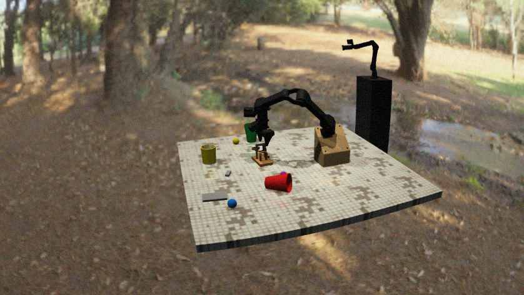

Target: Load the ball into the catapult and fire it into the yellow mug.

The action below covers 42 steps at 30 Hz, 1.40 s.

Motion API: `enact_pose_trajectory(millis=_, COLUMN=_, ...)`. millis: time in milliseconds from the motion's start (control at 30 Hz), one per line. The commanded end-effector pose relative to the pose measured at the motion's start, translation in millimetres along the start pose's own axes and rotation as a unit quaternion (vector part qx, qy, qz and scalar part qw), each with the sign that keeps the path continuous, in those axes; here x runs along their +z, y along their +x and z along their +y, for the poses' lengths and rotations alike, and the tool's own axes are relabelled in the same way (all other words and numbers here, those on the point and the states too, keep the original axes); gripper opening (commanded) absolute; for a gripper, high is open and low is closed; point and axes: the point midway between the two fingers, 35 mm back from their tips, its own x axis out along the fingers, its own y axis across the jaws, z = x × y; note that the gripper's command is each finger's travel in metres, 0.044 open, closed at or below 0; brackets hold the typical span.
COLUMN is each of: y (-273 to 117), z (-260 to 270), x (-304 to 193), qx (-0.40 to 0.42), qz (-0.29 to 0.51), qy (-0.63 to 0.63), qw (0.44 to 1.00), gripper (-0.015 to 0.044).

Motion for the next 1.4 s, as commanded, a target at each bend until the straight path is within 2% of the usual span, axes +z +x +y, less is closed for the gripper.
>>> enact_pose_trajectory(millis=0, y=-1.9, z=1.0, x=0.2, qx=0.000, qz=-0.001, qy=-0.062, qw=0.998, gripper=0.0440)
enact_pose_trajectory(millis=333, y=-3.5, z=1.4, x=0.2, qx=-0.001, qz=-0.002, qy=-0.233, qw=0.972, gripper=0.0440)
enact_pose_trajectory(millis=667, y=-5.1, z=1.9, x=0.2, qx=-0.002, qz=-0.003, qy=-0.397, qw=0.918, gripper=0.0440)
enact_pose_trajectory(millis=1000, y=-6.7, z=2.3, x=0.2, qx=-0.004, qz=-0.003, qy=-0.549, qw=0.836, gripper=0.0440)
enact_pose_trajectory(millis=1367, y=-8.5, z=2.8, x=0.2, qx=-0.005, qz=-0.003, qy=-0.695, qw=0.719, gripper=0.0440)
